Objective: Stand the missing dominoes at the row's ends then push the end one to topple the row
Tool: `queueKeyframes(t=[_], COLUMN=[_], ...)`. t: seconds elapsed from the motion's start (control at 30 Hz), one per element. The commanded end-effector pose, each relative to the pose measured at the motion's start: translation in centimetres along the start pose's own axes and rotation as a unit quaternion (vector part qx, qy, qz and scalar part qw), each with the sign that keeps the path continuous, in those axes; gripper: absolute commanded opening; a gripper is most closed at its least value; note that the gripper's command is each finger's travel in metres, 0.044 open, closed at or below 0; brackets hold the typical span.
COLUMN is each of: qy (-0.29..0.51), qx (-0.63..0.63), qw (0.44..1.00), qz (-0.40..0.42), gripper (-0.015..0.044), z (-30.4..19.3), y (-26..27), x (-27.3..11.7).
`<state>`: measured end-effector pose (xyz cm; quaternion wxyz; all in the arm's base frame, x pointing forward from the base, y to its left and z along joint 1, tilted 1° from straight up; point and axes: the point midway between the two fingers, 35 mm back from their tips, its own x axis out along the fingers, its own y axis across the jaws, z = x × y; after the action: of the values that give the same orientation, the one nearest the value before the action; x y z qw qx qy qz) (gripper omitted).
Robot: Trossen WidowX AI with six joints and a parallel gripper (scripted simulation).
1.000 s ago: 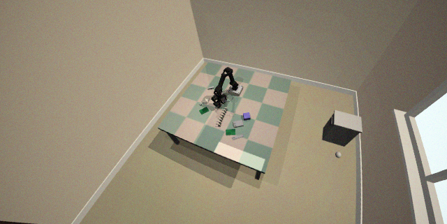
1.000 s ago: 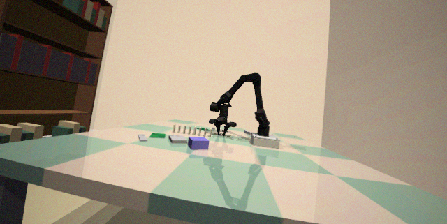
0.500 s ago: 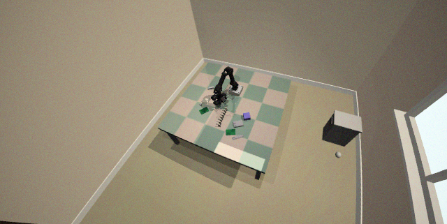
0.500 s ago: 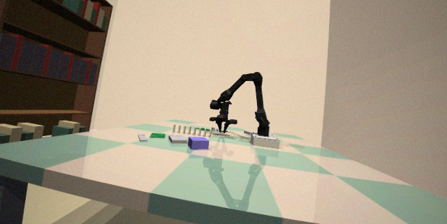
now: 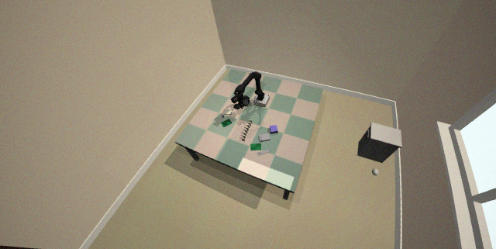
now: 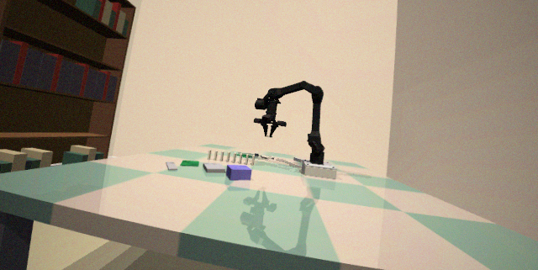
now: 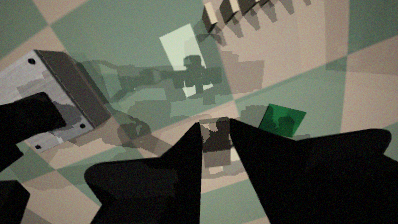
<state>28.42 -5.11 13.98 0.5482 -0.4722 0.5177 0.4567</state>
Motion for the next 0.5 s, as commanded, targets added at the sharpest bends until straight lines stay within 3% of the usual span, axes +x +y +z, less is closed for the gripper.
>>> queueKeyframes(t=[0.0, 0.1, 0.2, 0.37, 0.47], qy=[-0.002, -0.001, 0.001, 0.005, 0.006], qx=[-0.003, 0.037, 0.213, 0.509, 0.584], qw=[1.0, 0.999, 0.977, 0.861, 0.811], qz=[0.006, 0.006, 0.006, 0.006, 0.005], gripper=[0.0107, 0.0107, 0.0107, 0.0107, 0.0107], z=[0.0, -0.6, -3.0, -6.7, -7.6], y=[0.3, 0.6, 2.0, 5.0, 5.9], x=[-1.2, -1.3, -1.3, -1.3, -1.3])
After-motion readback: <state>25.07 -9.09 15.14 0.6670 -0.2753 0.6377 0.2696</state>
